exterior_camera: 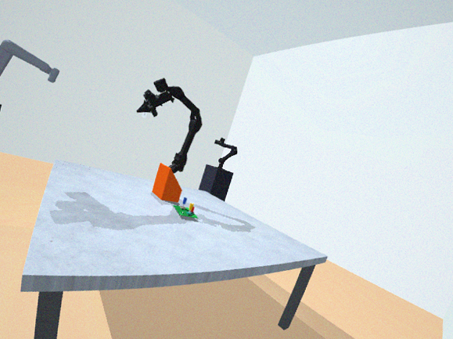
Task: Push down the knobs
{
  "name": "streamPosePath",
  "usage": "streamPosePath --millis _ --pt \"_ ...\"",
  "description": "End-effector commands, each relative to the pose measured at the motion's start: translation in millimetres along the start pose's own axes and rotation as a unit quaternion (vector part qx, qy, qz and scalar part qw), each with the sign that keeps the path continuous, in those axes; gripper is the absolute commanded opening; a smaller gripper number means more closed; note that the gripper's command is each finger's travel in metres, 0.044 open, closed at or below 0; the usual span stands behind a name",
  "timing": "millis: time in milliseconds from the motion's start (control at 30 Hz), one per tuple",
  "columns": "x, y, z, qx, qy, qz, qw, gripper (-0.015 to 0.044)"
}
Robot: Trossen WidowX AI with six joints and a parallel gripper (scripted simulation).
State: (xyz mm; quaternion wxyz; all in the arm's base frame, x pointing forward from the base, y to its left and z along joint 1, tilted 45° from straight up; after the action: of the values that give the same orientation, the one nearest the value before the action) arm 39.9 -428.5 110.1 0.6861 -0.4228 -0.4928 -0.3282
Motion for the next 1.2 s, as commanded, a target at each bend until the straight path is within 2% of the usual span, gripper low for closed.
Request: streamPosePath --millis 0,567,1167 --pt "3.9 38.7 -2.6 0.065 -0.01 -0.033 0.997 0.0" --pt "22.7 191.2 24.6 0.309 -0.038 -0.157 0.937 0.0" --pt "28.9 322.7 112.0 0.545 -0.042 -0.282 0.789 0.0"
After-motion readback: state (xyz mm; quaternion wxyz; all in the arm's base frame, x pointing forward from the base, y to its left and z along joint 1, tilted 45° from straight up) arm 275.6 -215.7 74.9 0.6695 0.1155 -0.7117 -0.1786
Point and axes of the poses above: the point midway between the two fingers, 35 mm back from their tips, its own x axis back along the fingers, its own y axis across the jaws, z = x × y, the point moved 8 cm from there along x, back along the fingers, and after that the axes turned 2 degrees about x, right-handed, at the moved point
